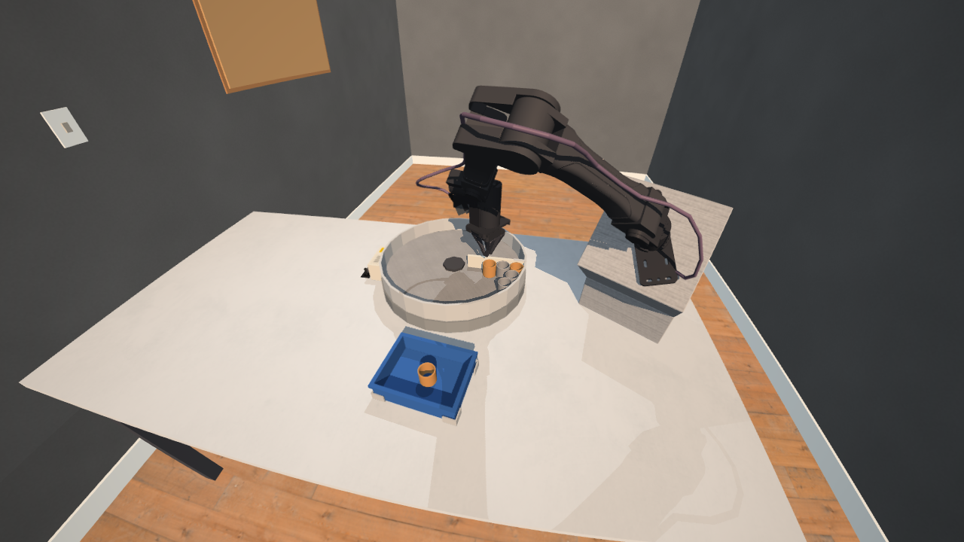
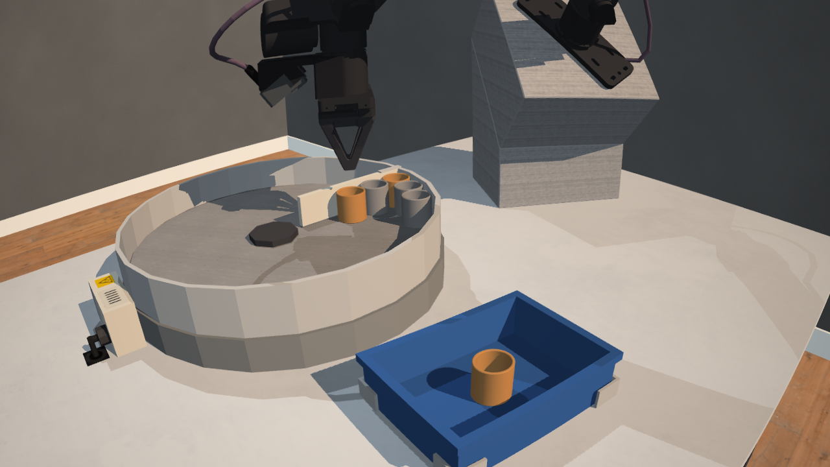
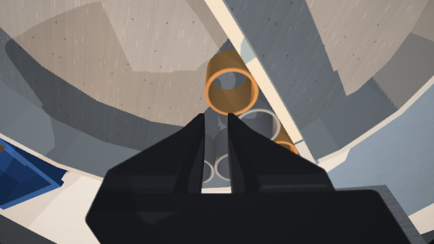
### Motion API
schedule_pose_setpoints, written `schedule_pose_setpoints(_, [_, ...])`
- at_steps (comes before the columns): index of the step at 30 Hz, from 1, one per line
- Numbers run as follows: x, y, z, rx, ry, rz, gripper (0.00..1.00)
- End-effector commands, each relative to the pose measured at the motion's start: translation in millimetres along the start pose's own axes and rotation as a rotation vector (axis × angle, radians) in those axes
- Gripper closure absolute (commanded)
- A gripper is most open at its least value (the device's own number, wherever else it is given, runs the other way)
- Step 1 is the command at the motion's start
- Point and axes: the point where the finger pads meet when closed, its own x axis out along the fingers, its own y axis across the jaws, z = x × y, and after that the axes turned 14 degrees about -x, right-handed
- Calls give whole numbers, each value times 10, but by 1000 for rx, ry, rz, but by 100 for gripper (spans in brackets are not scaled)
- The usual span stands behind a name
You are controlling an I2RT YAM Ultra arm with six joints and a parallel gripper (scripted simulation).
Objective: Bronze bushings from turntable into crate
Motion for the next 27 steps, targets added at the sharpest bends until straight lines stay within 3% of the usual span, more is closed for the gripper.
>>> schedule_pose_setpoints(1, [-104, 39, 123, -15, -27, 4, 85])
schedule_pose_setpoints(8, [-95, 126, 136, -20, -25, 5, 85])
schedule_pose_setpoints(27, [-137, 86, 158, -13, -37, 2, 85])
